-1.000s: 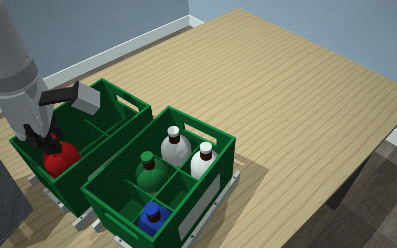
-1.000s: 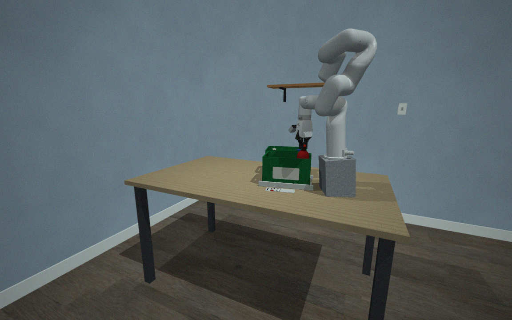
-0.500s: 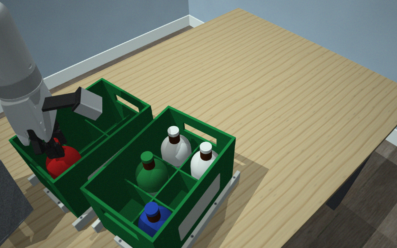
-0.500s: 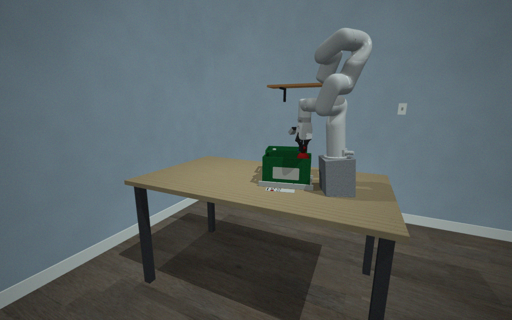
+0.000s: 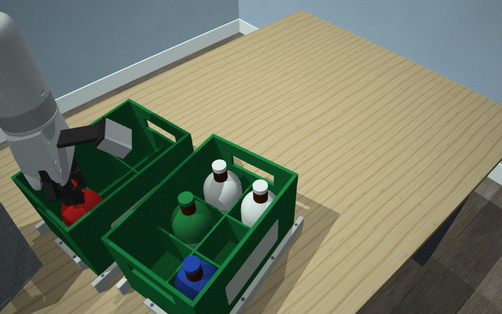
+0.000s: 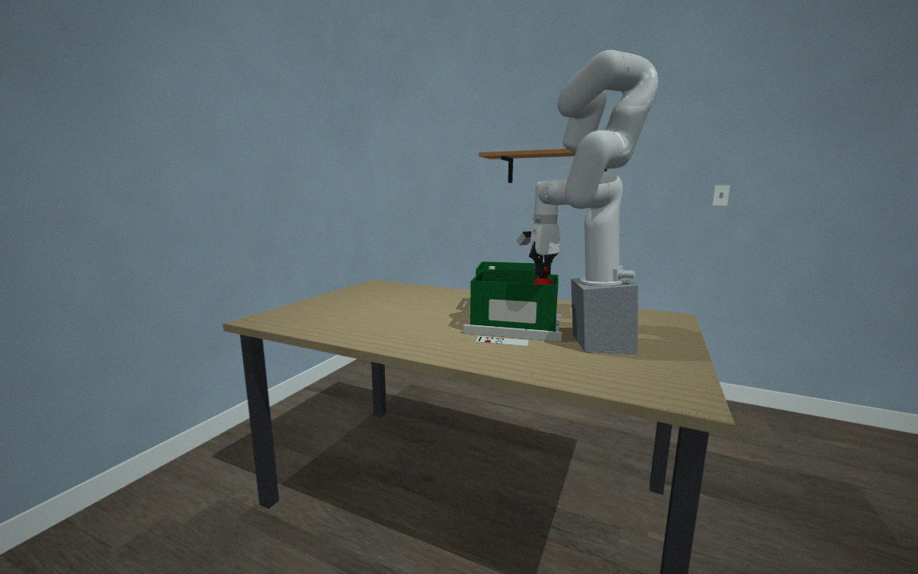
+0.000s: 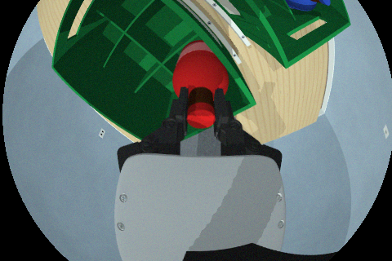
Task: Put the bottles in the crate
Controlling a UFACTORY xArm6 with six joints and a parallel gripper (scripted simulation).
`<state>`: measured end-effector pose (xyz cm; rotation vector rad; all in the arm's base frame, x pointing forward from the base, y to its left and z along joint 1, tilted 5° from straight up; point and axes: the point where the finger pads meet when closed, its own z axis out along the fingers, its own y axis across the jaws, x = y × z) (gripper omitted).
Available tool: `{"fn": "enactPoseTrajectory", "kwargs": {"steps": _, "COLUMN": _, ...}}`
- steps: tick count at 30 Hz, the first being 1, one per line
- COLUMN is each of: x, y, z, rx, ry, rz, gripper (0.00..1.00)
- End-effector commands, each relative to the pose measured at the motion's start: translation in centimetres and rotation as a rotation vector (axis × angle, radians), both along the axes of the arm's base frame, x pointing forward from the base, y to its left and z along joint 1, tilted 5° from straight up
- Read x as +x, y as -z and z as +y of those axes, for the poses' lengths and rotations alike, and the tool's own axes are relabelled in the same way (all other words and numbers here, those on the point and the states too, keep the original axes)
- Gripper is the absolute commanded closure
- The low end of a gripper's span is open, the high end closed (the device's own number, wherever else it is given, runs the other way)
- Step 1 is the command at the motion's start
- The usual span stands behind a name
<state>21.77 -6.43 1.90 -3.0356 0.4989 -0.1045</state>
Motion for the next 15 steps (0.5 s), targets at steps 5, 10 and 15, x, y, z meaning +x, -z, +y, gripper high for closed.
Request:
{"fn": "enactPoseTrajectory", "kwargs": {"steps": 5, "x": 0.21, "y": 0.59, "z": -0.01, "rx": -0.001, "ry": 0.000, "rz": -0.003, "gripper": 1.00}}
{"fn": "enactPoseTrajectory", "kwargs": {"steps": 10, "x": 0.25, "y": 1.10, "z": 0.02, "rx": 0.000, "ry": 0.000, "rz": -0.003, "gripper": 1.00}}
{"fn": "enactPoseTrajectory", "kwargs": {"steps": 15, "x": 0.25, "y": 1.19, "z": 0.03, "rx": 0.000, "ry": 0.000, "rz": -0.003, "gripper": 1.00}}
